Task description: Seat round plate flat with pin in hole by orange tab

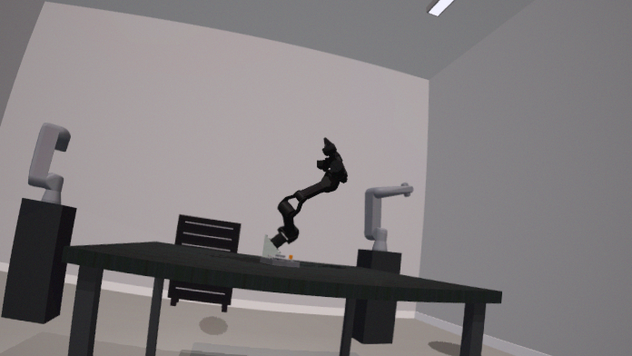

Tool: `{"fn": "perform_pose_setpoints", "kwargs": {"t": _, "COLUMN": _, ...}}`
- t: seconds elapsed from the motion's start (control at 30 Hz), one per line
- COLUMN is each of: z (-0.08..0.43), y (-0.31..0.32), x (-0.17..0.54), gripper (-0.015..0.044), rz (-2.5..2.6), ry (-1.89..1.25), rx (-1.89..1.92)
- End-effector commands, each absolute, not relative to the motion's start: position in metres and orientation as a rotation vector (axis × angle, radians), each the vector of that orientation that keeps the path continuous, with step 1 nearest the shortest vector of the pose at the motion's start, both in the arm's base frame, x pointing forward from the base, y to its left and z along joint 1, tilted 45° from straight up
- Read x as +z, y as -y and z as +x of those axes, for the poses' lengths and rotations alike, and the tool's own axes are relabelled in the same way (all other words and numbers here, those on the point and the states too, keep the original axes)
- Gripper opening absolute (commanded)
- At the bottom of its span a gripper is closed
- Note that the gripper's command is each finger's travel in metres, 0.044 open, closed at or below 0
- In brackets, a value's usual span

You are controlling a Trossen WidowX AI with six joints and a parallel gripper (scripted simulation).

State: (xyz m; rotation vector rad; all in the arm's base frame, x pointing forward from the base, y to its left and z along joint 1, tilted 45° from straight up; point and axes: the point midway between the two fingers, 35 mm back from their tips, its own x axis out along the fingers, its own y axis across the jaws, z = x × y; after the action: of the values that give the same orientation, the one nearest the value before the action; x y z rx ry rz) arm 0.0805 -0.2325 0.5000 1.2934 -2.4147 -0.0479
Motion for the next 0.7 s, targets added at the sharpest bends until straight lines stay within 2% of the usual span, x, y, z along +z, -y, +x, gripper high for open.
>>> {"fn": "perform_pose_setpoints", "kwargs": {"t": 0.0, "z": 0.078, "y": 0.232, "x": 0.501, "gripper": 0.0374, "rz": 1.287, "ry": 2.416, "rx": -0.033}}
{"fn": "perform_pose_setpoints", "kwargs": {"t": 0.07, "z": 0.057, "y": 0.225, "x": 0.511, "gripper": 0.0321, "rz": 1.226, "ry": 2.439, "rx": 0.088}}
{"fn": "perform_pose_setpoints", "kwargs": {"t": 0.17, "z": 0.0, "y": 0.201, "x": 0.529, "gripper": 0.0243, "rz": 1.039, "ry": 2.553, "rx": 0.326}}
{"fn": "perform_pose_setpoints", "kwargs": {"t": 0.33, "z": -0.032, "y": 0.176, "x": 0.544, "gripper": 0.0111, "rz": 0.866, "ry": 2.544, "rx": 0.526}}
{"fn": "perform_pose_setpoints", "kwargs": {"t": 0.47, "z": -0.085, "y": 0.117, "x": 0.556, "gripper": 0.0006, "rz": 0.564, "ry": 2.54, "rx": 0.82}}
{"fn": "perform_pose_setpoints", "kwargs": {"t": 0.67, "z": -0.12, "y": 0.033, "x": 0.556, "gripper": 0.0, "rz": 0.269, "ry": 2.415, "rx": 1.131}}
